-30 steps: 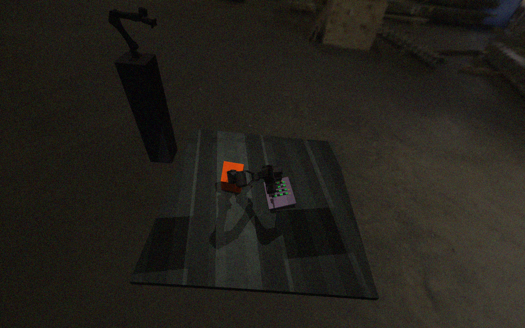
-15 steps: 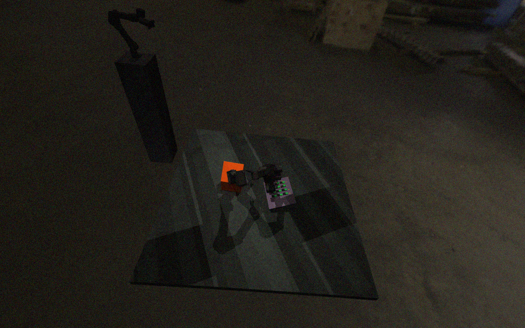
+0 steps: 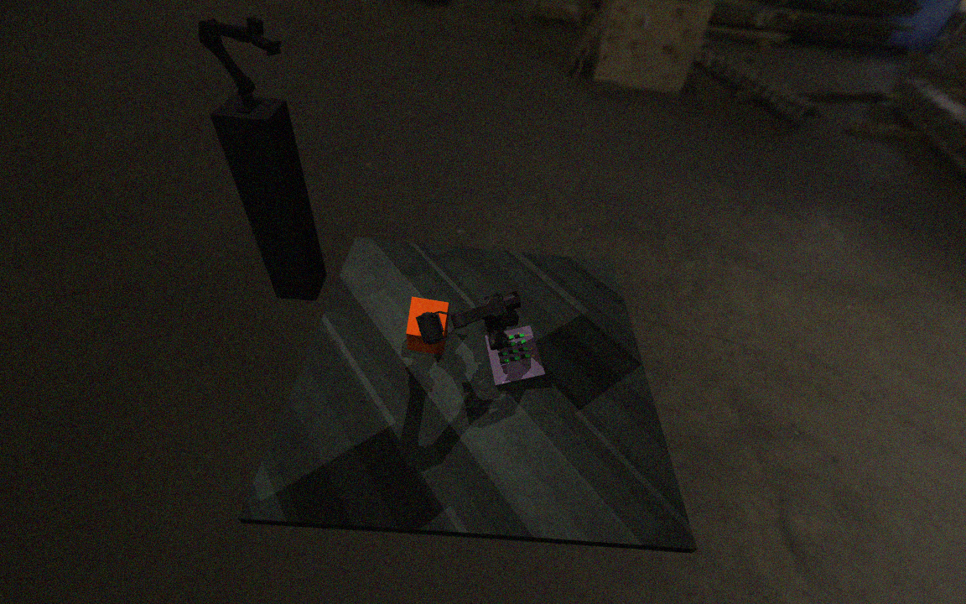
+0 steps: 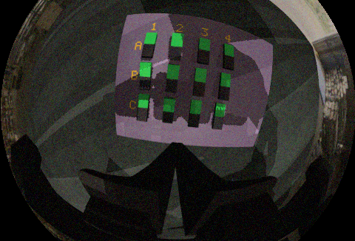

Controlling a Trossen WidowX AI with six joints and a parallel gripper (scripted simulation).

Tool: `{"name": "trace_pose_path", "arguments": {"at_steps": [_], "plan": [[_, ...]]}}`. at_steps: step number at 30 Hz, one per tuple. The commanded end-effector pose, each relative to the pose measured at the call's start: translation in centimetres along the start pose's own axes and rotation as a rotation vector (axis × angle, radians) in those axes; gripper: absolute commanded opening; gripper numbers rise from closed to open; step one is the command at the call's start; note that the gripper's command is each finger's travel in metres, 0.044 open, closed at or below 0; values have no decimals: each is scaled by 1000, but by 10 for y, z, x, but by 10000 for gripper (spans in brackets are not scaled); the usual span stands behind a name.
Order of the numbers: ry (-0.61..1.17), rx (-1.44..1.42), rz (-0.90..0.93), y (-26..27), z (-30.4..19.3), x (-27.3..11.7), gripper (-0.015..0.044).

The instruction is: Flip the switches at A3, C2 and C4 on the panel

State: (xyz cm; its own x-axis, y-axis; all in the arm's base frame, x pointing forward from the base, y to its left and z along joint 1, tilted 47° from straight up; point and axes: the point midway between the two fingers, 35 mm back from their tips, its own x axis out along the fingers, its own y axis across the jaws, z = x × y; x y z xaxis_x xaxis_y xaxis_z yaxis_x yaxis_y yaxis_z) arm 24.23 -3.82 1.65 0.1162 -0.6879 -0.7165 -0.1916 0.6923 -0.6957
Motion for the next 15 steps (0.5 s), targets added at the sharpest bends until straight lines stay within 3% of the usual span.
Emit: {"name": "trace_pose_path", "arguments": {"at_steps": [1,9,15], "plan": [[-13,27,-2,-46,2,-5,0],[-14,27,-4,-55,0,-3,0],[-39,27,-7,-55,0,30,0]]}}
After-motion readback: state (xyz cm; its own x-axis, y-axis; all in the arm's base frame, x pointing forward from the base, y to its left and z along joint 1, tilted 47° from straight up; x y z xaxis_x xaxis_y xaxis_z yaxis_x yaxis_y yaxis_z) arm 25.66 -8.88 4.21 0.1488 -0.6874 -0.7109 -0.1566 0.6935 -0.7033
